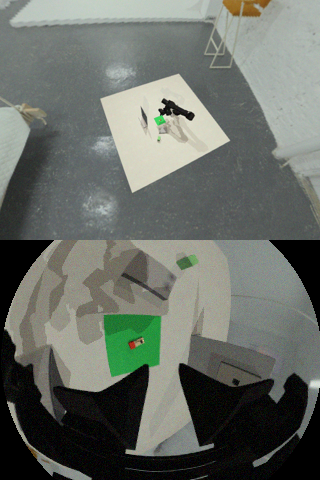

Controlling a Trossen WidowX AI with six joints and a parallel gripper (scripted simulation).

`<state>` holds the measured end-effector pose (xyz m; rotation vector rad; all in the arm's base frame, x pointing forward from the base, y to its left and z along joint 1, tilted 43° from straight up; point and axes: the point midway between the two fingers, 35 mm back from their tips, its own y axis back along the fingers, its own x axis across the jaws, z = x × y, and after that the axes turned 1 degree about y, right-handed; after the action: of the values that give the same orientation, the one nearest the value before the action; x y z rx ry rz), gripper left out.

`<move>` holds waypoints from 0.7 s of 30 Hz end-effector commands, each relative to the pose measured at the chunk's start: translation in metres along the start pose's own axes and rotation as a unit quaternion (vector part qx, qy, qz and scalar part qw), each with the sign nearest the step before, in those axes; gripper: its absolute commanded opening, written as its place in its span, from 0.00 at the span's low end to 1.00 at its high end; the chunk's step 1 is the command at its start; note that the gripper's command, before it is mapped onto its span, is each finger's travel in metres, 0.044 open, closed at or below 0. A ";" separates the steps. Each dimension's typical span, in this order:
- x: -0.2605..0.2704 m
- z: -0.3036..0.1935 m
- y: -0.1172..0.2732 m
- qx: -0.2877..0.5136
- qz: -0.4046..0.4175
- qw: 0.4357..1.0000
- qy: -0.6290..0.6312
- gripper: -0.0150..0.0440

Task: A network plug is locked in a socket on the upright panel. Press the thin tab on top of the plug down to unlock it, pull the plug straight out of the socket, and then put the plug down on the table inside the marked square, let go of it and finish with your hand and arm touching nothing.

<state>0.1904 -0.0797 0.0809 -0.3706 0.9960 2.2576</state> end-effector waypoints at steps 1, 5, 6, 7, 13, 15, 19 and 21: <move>-0.004 0.000 0.006 0.001 -0.001 1.000 0.005 0.52; -0.006 0.001 0.011 0.000 -0.001 1.000 0.005 0.52; -0.007 0.001 0.012 0.000 -0.002 1.000 0.005 0.52; -0.004 0.001 0.007 -0.002 -0.001 1.000 0.000 0.52; -0.014 0.000 0.018 0.000 -0.001 1.000 0.000 0.52; -0.017 -0.001 0.022 0.001 -0.001 1.000 0.001 0.52; -0.024 -0.001 0.031 0.002 -0.001 1.000 0.001 0.52; -0.028 -0.002 0.035 0.002 0.000 1.000 0.001 0.52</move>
<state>0.1889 -0.1023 0.1052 -0.3657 0.9875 2.2553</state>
